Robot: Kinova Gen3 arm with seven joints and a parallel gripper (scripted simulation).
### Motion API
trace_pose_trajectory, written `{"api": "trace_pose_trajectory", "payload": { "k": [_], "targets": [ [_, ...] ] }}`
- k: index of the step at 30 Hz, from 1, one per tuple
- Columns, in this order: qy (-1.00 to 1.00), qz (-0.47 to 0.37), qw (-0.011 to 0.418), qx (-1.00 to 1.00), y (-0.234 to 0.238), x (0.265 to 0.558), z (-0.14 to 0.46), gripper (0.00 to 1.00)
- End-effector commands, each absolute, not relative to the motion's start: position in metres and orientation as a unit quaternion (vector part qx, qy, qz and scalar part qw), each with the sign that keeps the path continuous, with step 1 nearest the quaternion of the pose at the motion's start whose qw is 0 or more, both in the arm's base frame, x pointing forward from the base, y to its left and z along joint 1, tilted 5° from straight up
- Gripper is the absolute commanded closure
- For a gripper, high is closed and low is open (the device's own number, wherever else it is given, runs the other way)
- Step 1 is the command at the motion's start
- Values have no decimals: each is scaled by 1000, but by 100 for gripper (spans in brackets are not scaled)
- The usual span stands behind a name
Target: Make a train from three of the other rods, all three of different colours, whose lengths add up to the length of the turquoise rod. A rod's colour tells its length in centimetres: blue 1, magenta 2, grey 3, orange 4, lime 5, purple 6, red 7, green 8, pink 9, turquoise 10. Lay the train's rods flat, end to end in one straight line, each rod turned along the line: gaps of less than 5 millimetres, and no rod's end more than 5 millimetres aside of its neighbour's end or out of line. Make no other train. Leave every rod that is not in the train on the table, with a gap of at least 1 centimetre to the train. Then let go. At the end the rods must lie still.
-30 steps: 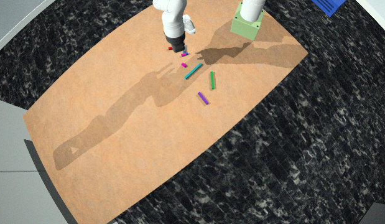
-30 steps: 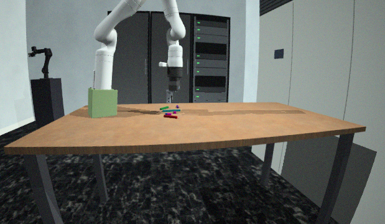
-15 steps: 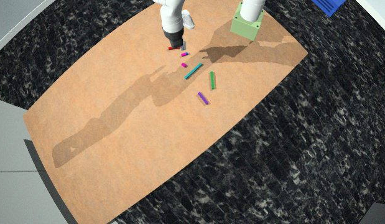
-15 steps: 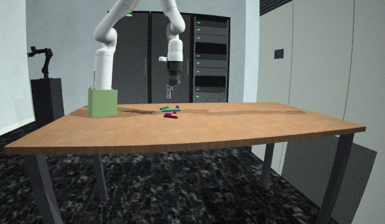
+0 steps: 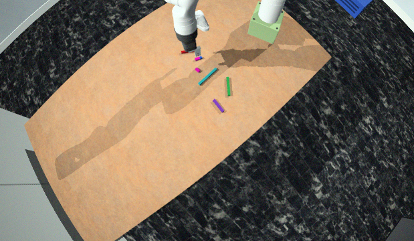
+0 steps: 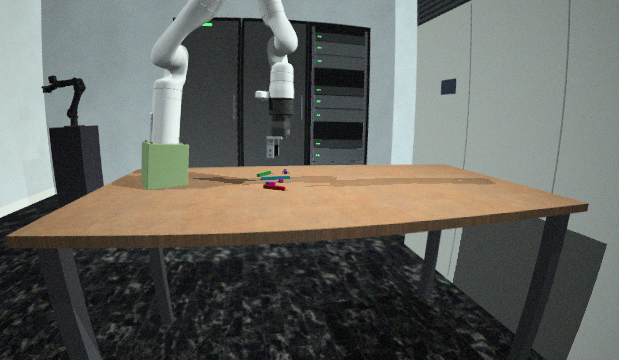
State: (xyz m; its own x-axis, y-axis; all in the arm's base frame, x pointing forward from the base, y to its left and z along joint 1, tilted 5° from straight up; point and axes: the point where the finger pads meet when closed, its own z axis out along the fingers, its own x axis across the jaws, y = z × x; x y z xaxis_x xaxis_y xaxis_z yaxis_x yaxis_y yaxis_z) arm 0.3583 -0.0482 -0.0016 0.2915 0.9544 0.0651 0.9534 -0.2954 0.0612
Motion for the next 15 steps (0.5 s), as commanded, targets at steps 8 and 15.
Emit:
{"api": "trace_pose_trajectory", "payload": {
  "k": [8, 15],
  "targets": [
    [534, 45, 3, 844, -81, 362, -15, 0],
    [493, 45, 1, 869, -103, 361, -25, 46]
  ]
}}
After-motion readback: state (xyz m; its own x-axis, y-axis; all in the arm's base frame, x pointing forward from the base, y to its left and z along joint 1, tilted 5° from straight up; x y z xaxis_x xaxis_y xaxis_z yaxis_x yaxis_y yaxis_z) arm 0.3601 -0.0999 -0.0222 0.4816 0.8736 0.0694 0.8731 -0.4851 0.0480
